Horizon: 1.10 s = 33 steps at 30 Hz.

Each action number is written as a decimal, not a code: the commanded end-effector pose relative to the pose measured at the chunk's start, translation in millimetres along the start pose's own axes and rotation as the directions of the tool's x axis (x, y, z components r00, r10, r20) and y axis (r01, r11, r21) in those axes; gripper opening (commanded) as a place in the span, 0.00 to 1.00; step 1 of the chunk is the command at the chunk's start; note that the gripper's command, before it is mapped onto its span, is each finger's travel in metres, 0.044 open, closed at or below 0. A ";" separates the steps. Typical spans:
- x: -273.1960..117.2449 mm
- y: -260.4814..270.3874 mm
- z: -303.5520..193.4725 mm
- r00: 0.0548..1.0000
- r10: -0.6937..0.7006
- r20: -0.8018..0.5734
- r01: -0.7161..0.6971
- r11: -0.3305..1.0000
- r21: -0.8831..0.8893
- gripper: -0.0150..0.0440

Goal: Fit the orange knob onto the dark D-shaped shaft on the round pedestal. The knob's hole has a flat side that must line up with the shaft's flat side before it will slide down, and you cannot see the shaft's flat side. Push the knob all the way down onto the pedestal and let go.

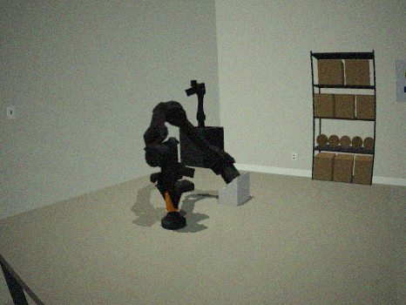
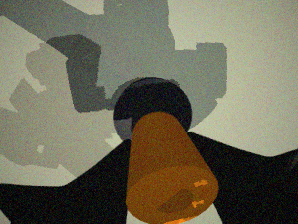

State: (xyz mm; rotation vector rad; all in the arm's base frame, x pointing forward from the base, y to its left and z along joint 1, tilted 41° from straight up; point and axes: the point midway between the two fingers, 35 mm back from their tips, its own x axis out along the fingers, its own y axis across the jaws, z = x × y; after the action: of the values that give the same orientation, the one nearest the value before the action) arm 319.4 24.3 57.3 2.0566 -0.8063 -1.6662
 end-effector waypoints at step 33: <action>13.9 0.3 0.8 1.000 -0.003 -0.001 0.003 1.000 0.029 0.25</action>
State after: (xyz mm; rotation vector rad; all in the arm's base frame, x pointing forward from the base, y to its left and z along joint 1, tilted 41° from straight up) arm 320.4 15.0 46.6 2.0797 -0.8349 -1.6641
